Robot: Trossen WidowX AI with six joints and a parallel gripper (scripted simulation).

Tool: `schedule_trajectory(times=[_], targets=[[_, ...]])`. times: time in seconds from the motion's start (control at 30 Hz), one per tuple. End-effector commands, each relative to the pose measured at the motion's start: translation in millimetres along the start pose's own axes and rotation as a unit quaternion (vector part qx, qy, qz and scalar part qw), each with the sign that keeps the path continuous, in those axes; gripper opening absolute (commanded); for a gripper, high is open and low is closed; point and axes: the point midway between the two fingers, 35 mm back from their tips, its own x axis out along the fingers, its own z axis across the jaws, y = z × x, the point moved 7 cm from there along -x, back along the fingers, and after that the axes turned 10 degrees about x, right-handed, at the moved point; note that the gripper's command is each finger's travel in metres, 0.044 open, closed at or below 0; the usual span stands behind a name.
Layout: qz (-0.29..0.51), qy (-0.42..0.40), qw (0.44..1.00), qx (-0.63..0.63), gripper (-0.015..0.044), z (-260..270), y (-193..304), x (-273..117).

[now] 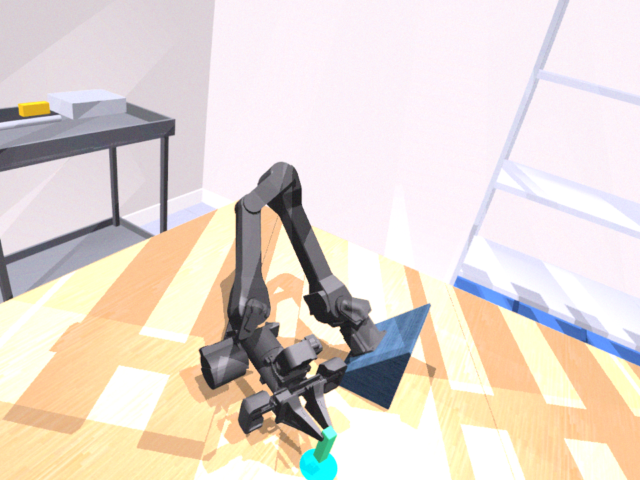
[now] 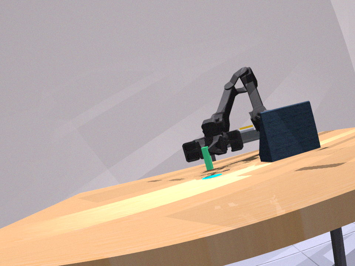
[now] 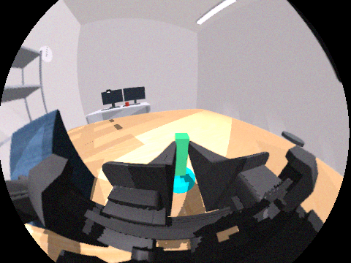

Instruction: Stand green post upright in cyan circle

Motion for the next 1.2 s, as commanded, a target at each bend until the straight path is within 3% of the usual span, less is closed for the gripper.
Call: schedule_trajectory(times=[0.0,0.47,0.93,1.17], targets=[[0.0,0.0,1.0,0.0,0.0023,-2,12,2],[0.002,-0.001,1.0,0.0,0.0023,-3,19,4],[0.002,-0.001,1.0,0.0,0.039,-3,19,4],[0.005,-0.003,1.0,-0.002,0.04,-3,-7,3]])
